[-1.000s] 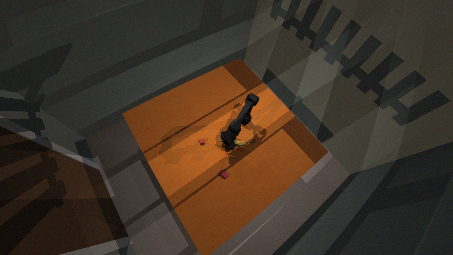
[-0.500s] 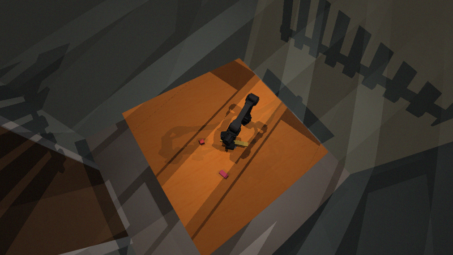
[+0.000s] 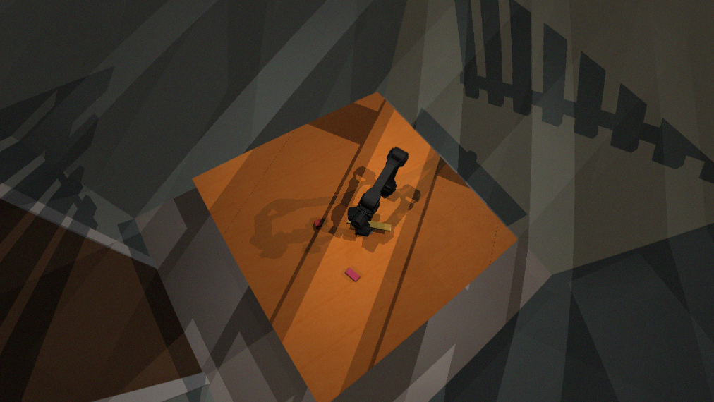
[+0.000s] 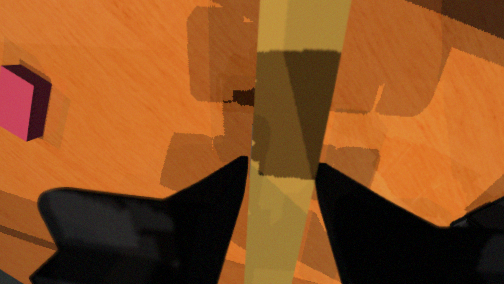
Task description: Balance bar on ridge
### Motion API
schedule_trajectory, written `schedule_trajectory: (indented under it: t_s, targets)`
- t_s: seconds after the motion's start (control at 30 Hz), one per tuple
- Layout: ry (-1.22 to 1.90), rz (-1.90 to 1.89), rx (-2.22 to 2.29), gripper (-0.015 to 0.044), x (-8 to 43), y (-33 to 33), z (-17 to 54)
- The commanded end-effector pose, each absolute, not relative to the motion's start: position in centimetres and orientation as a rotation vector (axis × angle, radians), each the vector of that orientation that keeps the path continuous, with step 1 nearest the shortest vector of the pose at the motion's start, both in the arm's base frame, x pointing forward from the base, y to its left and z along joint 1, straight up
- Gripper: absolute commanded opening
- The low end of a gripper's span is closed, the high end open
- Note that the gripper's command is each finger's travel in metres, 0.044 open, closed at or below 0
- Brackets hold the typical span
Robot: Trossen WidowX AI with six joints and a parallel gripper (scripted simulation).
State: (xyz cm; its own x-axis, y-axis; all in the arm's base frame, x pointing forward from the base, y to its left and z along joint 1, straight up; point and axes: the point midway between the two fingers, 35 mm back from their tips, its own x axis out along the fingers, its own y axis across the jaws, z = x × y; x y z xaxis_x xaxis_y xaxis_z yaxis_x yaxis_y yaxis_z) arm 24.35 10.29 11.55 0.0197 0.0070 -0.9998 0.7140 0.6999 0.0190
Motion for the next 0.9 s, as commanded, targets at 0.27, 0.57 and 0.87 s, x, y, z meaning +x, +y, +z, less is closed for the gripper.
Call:
schedule_trajectory:
  t_s: [0.27,0.57,0.87]
  targets:
    - [1.464,-0.609,0.632,0.0264,24.4,10.3,11.6]
    - [1.464,-0.609,0.632,0.0440,24.4,10.3,11.6]
    - [1.462,-0.607,0.633,0.0440,24.4,10.3,20.0]
